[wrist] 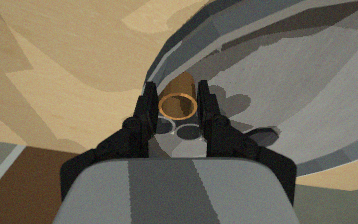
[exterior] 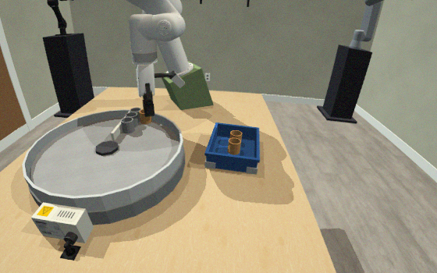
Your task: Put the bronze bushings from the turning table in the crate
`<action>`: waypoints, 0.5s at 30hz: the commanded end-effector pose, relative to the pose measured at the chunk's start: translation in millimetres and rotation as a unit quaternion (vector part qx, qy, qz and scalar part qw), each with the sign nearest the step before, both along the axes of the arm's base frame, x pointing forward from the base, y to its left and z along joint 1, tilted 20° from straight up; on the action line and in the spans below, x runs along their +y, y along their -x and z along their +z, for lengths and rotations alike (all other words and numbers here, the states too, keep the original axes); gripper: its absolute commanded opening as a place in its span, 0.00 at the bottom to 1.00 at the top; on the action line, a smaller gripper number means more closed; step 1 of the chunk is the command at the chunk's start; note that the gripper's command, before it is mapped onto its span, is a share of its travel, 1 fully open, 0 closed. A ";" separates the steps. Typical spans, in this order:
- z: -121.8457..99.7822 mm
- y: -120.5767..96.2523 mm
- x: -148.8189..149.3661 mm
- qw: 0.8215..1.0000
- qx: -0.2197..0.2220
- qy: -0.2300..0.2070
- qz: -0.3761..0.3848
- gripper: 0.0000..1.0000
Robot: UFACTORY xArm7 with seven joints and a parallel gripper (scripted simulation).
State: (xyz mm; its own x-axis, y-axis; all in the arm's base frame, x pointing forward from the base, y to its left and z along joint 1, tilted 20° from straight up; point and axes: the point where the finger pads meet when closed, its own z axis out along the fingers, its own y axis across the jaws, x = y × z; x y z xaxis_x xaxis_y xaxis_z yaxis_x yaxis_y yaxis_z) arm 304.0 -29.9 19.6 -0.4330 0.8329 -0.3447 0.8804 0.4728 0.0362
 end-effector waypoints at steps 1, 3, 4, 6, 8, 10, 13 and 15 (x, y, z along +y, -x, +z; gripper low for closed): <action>0.5 -0.6 0.4 1.000 -0.001 0.000 0.001 0.00; 0.5 -0.6 0.4 1.000 -0.001 0.000 0.001 0.00; 0.5 -0.6 0.4 1.000 -0.001 0.000 0.001 0.00; 0.5 -0.6 0.4 1.000 -0.001 0.000 0.001 0.00; 0.5 -0.6 0.4 1.000 -0.001 0.000 0.001 0.00; 0.8 -0.5 0.5 1.000 -0.001 0.000 0.001 0.00; 4.1 0.2 1.5 1.000 -0.001 0.000 0.001 0.00; 9.0 1.2 3.0 1.000 -0.001 0.000 0.001 0.00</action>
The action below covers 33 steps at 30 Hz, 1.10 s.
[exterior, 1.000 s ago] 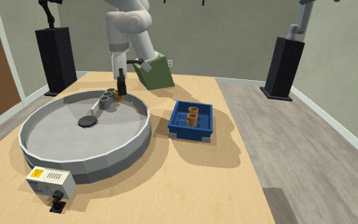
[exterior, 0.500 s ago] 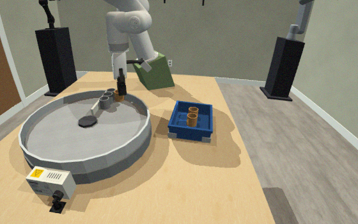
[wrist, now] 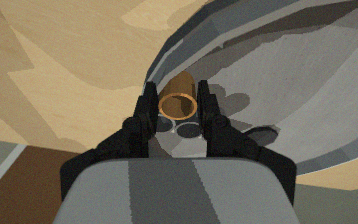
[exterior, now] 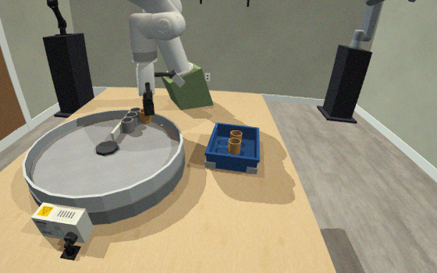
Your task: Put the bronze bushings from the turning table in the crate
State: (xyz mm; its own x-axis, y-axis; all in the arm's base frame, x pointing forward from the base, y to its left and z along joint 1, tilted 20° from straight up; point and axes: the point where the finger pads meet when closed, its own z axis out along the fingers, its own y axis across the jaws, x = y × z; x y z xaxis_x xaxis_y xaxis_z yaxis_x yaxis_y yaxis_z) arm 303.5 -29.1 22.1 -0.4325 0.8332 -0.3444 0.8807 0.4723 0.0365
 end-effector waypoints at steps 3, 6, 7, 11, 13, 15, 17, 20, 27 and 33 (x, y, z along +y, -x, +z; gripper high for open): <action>9.7 1.3 3.3 1.000 -0.001 0.000 0.001 0.00; 21.9 3.8 7.0 1.000 -0.001 0.000 0.001 0.00; 26.5 4.8 8.4 1.000 -0.001 0.000 0.001 0.00; 44.5 8.5 13.9 1.000 -0.001 0.000 0.001 0.00; 51.7 10.0 16.1 1.000 -0.001 0.000 0.001 0.00; 57.0 11.1 17.8 1.000 -0.001 0.000 0.001 0.00; 60.3 11.8 18.8 1.000 -0.001 0.000 0.001 0.00; 61.2 12.0 19.1 1.000 -0.001 0.000 0.001 0.00; 61.9 12.2 19.3 1.000 -0.001 0.000 0.001 0.00; 61.9 12.2 19.3 1.000 -0.001 0.000 0.001 0.00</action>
State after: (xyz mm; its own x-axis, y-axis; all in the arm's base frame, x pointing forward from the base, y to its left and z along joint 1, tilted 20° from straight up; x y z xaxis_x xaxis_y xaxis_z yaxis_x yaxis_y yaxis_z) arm 290.6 -10.4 83.3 -0.4330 0.8328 -0.3451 0.8806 0.4725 0.0355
